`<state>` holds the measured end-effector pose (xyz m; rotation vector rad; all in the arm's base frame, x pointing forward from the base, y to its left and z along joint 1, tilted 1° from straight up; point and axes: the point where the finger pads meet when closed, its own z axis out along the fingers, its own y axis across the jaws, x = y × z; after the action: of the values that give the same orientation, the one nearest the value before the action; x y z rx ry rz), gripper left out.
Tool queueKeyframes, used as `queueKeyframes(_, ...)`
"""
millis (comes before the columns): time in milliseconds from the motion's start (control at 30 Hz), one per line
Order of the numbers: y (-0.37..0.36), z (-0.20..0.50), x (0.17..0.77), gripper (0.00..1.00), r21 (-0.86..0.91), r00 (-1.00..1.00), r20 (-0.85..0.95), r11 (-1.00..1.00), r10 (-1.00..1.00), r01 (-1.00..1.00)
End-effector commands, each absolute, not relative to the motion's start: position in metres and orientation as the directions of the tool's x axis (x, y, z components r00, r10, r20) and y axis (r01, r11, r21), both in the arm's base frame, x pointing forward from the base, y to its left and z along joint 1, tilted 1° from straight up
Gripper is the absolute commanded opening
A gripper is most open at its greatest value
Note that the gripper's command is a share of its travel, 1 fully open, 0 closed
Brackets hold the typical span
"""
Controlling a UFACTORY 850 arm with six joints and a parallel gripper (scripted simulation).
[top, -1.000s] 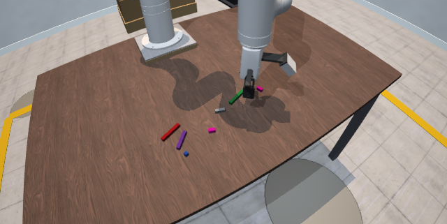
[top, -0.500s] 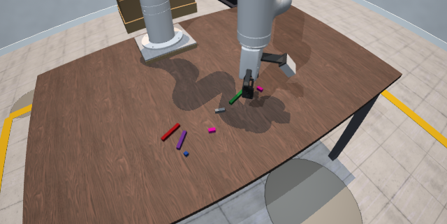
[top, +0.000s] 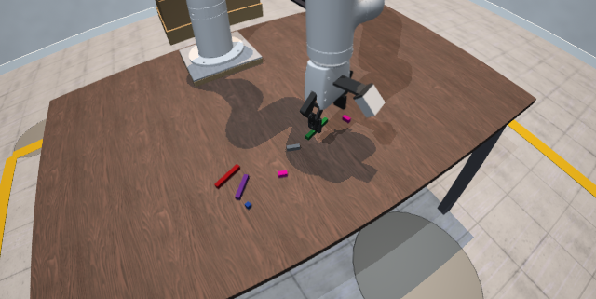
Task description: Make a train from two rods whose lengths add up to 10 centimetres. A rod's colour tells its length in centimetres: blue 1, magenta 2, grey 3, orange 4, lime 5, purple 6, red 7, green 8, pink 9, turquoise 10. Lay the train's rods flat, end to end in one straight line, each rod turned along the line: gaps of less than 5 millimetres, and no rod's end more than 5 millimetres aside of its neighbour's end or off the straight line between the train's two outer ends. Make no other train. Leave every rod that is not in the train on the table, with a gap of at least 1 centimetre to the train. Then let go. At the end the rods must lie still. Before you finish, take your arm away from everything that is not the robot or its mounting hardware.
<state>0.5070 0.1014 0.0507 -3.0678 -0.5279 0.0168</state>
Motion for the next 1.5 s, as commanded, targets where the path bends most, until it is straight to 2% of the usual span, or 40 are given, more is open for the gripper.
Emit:
queueKeyframes(0, 0.096, 0.052, 0.507, 1.00, -0.008, 0.985, -0.011, -0.985, 0.174, 0.174)
queueKeyframes(233, 0.086, 0.053, 0.506, 1.00, -0.005, 0.998, -0.013, -0.998, -0.069, -0.069)
queueKeyframes(300, 0.086, 0.053, 0.506, 1.00, -0.005, 0.998, -0.013, -0.998, -0.069, -0.069)
queueKeyframes(367, 0.082, 0.053, 0.505, 1.00, -0.003, 0.982, -0.013, -0.982, -0.189, -0.189)
queueKeyframes(700, 0.070, 0.054, 0.504, 1.00, 0.001, 0.870, -0.013, -0.870, -0.493, -0.493)
queueKeyframes(867, 0.066, 0.054, 0.503, 1.00, 0.002, 0.814, -0.013, -0.815, -0.580, -0.580)
queueKeyframes(900, 0.063, 0.055, 0.502, 1.00, 0.004, 0.760, -0.013, -0.760, -0.650, -0.650)
queueKeyframes(1133, 0.055, 0.055, 0.501, 1.00, 0.006, 0.600, -0.012, -0.600, -0.800, -0.800)
queueKeyframes(1367, 0.046, 0.056, 0.499, 1.00, 0.009, 0.393, -0.010, -0.393, -0.919, -0.919)
queueKeyframes(1433, 0.046, 0.056, 0.499, 1.00, 0.009, 0.393, -0.010, -0.393, -0.919, -0.919)
queueKeyframes(1467, 0.043, 0.056, 0.498, 1.00, 0.010, 0.321, -0.009, -0.321, -0.947, -0.947)
